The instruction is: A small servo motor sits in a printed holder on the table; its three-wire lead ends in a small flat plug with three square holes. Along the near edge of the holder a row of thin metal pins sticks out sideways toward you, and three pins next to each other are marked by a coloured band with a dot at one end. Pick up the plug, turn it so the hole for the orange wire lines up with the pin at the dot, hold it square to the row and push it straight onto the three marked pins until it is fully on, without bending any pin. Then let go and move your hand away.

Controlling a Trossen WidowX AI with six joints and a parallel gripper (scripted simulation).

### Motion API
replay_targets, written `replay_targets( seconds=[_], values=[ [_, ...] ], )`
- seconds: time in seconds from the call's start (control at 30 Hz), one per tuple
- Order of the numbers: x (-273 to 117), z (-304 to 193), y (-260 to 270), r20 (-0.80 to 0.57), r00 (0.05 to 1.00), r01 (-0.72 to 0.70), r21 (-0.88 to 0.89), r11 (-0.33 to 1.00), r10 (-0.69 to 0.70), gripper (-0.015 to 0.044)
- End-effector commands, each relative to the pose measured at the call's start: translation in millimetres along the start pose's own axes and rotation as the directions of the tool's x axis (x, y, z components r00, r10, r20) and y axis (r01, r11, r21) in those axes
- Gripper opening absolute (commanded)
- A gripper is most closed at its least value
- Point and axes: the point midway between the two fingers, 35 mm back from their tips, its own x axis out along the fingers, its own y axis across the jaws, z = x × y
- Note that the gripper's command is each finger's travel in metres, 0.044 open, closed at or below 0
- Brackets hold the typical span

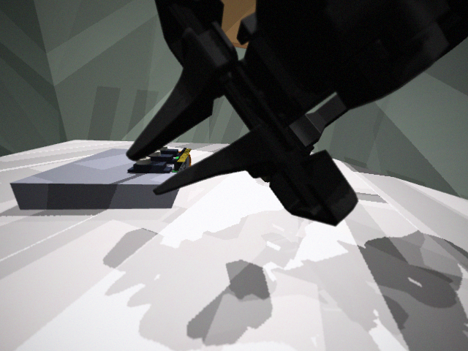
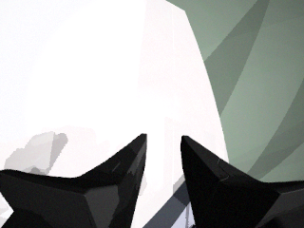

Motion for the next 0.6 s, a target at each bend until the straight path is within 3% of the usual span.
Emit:
replay_targets(
  seconds=[0.0,0.27,0.57],
  values=[
    [1,-7,-29,0.006,0.994,0.107,0.05,0.993,-0.108,0.0115],
    [-11,-13,-92,0.035,0.943,0.324,0.138,0.936,-0.331,0.0115],
    [-42,-22,-159,0.06,0.822,0.541,0.231,0.809,-0.567,0.0115]
  ],
)
